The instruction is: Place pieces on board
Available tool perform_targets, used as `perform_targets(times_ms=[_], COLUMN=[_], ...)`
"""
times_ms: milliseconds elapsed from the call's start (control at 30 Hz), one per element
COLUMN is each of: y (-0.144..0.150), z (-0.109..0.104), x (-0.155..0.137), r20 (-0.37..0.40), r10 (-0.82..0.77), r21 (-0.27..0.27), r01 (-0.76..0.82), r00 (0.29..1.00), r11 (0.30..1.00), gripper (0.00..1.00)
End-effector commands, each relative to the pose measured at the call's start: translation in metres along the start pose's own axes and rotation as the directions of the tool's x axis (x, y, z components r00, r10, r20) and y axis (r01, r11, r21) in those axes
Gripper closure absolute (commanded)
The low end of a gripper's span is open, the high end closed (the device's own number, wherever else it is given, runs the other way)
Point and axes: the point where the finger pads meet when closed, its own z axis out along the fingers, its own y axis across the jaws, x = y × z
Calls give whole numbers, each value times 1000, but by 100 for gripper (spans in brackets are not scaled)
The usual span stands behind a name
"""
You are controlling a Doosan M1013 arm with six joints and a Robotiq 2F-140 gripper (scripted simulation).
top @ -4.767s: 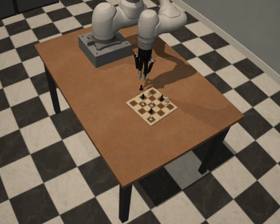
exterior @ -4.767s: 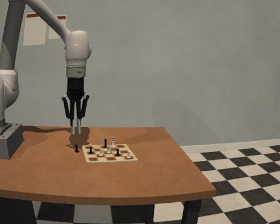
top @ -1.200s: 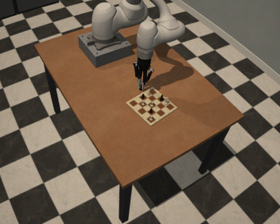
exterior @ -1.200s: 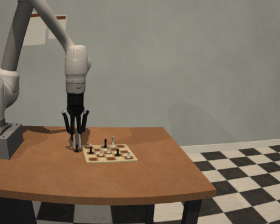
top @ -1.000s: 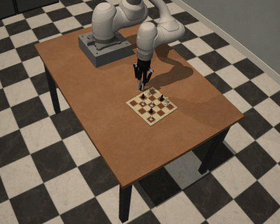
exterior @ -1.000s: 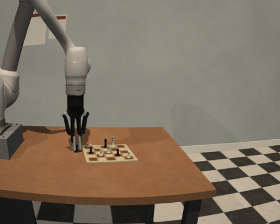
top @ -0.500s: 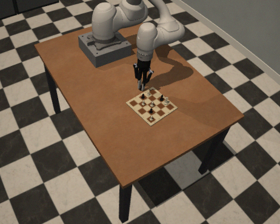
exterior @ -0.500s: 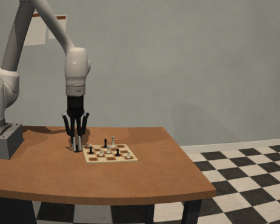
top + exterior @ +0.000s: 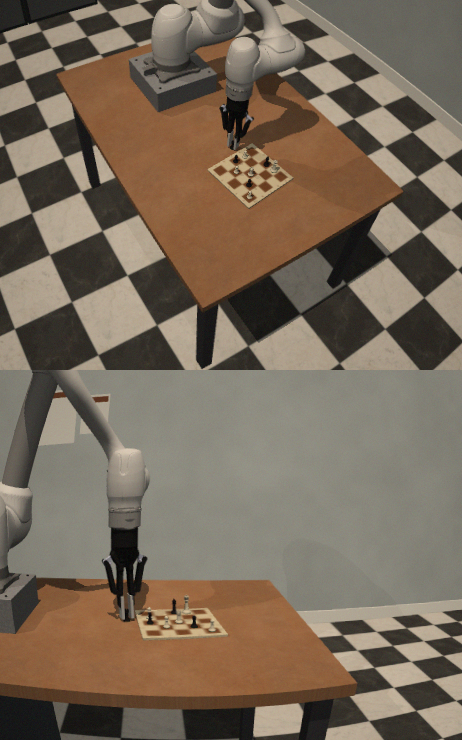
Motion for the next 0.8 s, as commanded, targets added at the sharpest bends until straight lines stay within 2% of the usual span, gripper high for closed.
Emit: perform_targets(times_ms=[0, 300, 333, 767], y=[0, 0, 0, 0], z=[0, 0, 0, 0], x=[0, 0, 0, 0], r20=[0, 0, 0, 0], r10=[0, 0, 0, 0], r21=[0, 0, 0, 0], r01=[0, 0, 0, 0], r00=[1000, 1000, 1000, 1000], r11=[1000, 1000, 1000, 1000], gripper=[78, 78, 100, 100])
